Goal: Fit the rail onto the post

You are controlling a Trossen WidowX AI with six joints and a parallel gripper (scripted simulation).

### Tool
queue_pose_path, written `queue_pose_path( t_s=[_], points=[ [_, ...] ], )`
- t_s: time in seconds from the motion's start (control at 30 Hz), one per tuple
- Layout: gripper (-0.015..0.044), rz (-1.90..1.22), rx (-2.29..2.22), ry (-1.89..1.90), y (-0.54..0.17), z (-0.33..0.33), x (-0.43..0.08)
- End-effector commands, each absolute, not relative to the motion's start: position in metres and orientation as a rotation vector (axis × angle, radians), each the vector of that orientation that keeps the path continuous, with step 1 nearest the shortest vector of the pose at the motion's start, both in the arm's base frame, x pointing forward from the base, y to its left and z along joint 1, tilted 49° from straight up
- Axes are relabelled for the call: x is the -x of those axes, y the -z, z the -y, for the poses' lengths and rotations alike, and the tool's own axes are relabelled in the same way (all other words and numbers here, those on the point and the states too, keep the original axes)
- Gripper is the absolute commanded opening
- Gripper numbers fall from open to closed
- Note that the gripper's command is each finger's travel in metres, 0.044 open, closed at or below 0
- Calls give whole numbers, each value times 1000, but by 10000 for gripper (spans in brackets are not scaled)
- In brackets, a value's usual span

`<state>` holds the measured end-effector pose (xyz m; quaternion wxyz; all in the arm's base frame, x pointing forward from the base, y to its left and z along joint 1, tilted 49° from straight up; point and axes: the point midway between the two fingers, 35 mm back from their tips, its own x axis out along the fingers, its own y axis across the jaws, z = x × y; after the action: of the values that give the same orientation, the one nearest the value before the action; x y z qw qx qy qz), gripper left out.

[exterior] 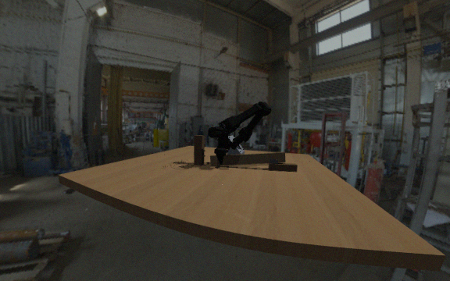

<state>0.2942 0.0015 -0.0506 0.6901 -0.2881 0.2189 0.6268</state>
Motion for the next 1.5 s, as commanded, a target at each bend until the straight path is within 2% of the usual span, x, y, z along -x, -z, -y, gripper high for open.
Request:
queue_pose_path(
  t_s=[0.0,0.2,0.5,0.57,1.47],
  points=[
    [256,-492,631,-1403,51,-4,-292],
    [99,-492,631,-1403,51,-4,-292],
    [39,-492,631,-1403,51,-4,-292],
    [0,-492,631,-1403,51,-4,-292],
    [0,-492,631,-1403,46,4,-293]
  ],
)
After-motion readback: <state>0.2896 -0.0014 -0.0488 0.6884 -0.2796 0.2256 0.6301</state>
